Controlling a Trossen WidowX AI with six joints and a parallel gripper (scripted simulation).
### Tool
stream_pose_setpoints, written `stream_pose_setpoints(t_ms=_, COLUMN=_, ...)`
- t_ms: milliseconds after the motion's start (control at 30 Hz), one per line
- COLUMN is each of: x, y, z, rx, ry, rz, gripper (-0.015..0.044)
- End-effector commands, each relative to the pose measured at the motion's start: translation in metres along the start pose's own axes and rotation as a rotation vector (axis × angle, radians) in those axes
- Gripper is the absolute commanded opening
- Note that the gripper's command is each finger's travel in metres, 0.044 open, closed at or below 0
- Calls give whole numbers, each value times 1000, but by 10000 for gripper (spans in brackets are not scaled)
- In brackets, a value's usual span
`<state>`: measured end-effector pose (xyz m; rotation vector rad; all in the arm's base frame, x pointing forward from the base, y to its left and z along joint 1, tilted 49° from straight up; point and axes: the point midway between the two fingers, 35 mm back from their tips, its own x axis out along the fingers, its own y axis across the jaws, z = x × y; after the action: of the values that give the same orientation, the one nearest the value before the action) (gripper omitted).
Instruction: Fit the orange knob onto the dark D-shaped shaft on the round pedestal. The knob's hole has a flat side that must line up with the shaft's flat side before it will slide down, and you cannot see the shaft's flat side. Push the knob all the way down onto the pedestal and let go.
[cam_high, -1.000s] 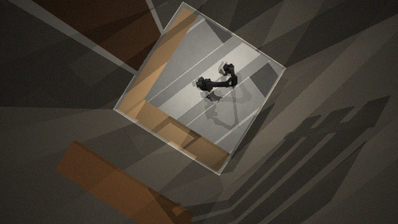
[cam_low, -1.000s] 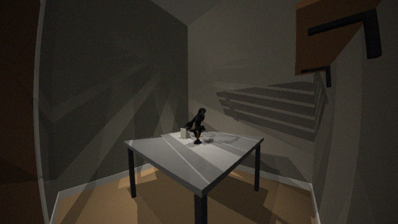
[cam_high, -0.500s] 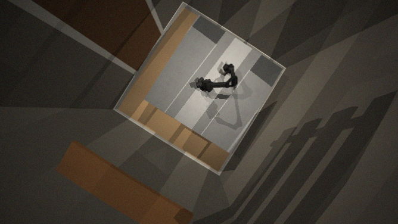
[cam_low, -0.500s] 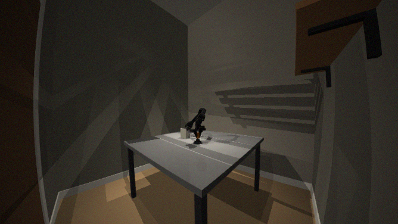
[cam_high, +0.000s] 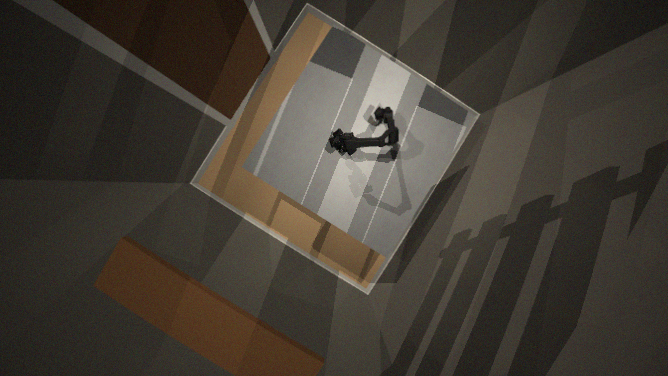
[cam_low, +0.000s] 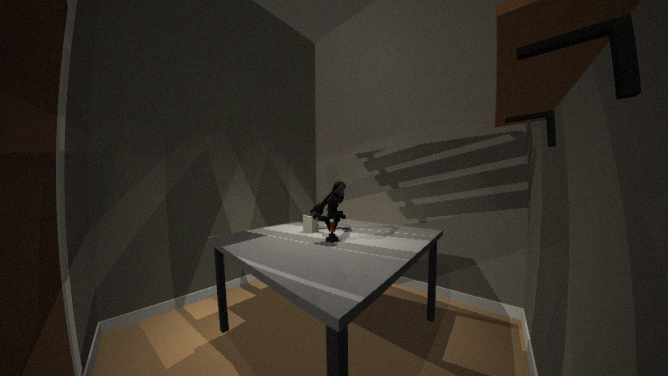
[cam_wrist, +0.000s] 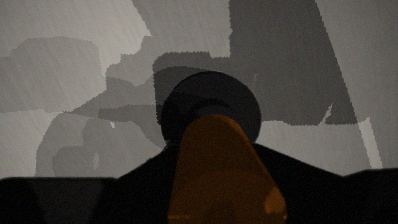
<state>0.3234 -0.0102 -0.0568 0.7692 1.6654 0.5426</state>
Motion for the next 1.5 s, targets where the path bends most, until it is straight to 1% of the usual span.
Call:
stream_pose_setpoints(t_ms=0, x=-4, y=-1, z=-2, rx=131, ry=-7, rz=1, gripper=0)
stream_pose_setpoints(t_ms=800, x=3, y=-2, z=-1, rx=141, ry=-7, rz=1, gripper=0)
stream_pose_setpoints(t_ms=1200, x=-3, y=-3, z=-3, rx=141, ry=-7, rz=1, gripper=0)
stream_pose_setpoints(t_ms=1467, x=-4, y=-2, z=-1, rx=351, ry=-7, rz=2, gripper=0)
